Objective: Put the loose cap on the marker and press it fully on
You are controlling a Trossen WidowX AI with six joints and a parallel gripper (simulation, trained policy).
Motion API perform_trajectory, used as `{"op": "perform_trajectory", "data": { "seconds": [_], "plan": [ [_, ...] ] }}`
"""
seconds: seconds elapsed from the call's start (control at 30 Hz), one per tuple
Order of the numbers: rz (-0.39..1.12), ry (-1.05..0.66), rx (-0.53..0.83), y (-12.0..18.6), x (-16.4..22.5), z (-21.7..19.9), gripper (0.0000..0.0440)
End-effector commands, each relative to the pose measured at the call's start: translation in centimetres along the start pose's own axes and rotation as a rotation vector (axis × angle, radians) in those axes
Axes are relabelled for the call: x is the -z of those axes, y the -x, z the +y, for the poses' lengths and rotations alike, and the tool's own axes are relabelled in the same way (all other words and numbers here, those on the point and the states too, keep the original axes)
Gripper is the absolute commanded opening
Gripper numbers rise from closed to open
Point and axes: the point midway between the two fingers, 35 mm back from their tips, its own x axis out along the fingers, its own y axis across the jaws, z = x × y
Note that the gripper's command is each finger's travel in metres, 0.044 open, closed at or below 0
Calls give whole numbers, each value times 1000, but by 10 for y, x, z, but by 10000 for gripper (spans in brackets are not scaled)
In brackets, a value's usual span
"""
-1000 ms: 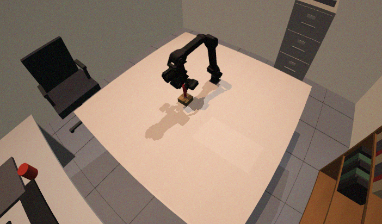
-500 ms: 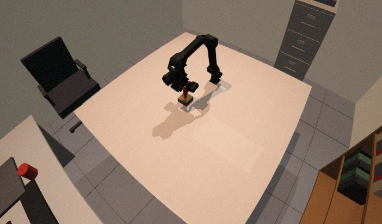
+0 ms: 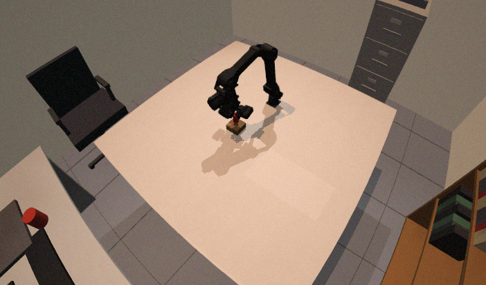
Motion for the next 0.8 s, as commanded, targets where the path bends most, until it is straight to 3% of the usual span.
{"op": "perform_trajectory", "data": {
  "seconds": [0.0,0.03,0.1,0.77],
  "plan": [
    [53,14,-10,-19,5,0,13],
    [54,14,-10,-19,5,0,39],
    [63,20,-15,-22,8,1,45],
    [35,96,22,-29,5,-7,77]
  ]
}}
